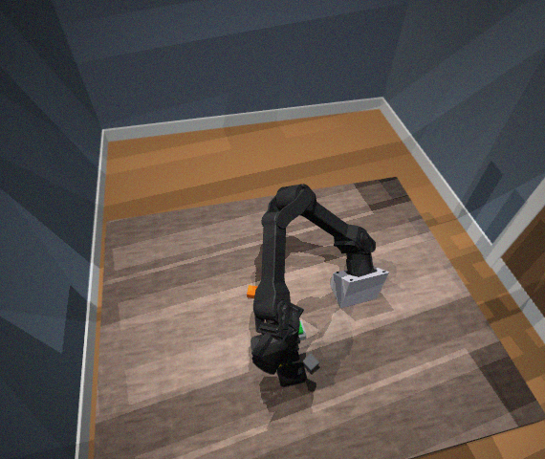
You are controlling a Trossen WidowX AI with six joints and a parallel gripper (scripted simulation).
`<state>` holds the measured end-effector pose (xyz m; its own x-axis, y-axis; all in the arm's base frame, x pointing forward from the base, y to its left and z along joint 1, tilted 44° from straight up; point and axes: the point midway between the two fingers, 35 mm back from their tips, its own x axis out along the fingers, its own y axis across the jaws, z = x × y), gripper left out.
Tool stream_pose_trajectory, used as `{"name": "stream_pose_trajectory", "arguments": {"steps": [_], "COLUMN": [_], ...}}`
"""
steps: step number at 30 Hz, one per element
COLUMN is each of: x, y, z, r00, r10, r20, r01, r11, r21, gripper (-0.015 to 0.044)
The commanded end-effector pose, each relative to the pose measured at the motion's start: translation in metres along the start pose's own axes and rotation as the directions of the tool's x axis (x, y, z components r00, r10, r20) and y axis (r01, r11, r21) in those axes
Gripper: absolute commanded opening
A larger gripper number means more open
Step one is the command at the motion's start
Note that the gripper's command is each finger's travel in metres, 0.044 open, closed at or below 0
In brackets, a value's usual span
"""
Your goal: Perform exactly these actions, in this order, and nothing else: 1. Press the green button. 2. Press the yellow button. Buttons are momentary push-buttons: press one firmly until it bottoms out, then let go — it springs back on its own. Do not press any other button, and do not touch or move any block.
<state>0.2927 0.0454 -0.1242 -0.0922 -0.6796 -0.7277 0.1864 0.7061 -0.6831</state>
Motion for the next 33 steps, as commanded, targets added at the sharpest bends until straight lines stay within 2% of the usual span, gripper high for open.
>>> {"name": "stream_pose_trajectory", "arguments": {"steps": [1, 23, 28, 32, 33], "x": [0.007, 0.013, -0.020, -0.021, -0.024], "y": [0.000, 0.000, 0.001, 0.001, 0.002], "z": [-0.001, -0.002, -0.002, -0.002, -0.002], "r00": [1.000, 1.000, 1.000, 1.000, 1.000], "r10": [-0.007, -0.008, -0.006, -0.007, -0.006], "r20": [0.002, 0.002, 0.002, 0.002, 0.002], "r01": [0.007, 0.008, 0.006, 0.007, 0.006], "r11": [1.000, 1.000, 1.000, 1.000, 1.000], "r21": [-0.011, -0.011, -0.011, -0.011, -0.011], "gripper": [0.0020, 0.0020, 0.0020, 0.0020, 0.0046]}}
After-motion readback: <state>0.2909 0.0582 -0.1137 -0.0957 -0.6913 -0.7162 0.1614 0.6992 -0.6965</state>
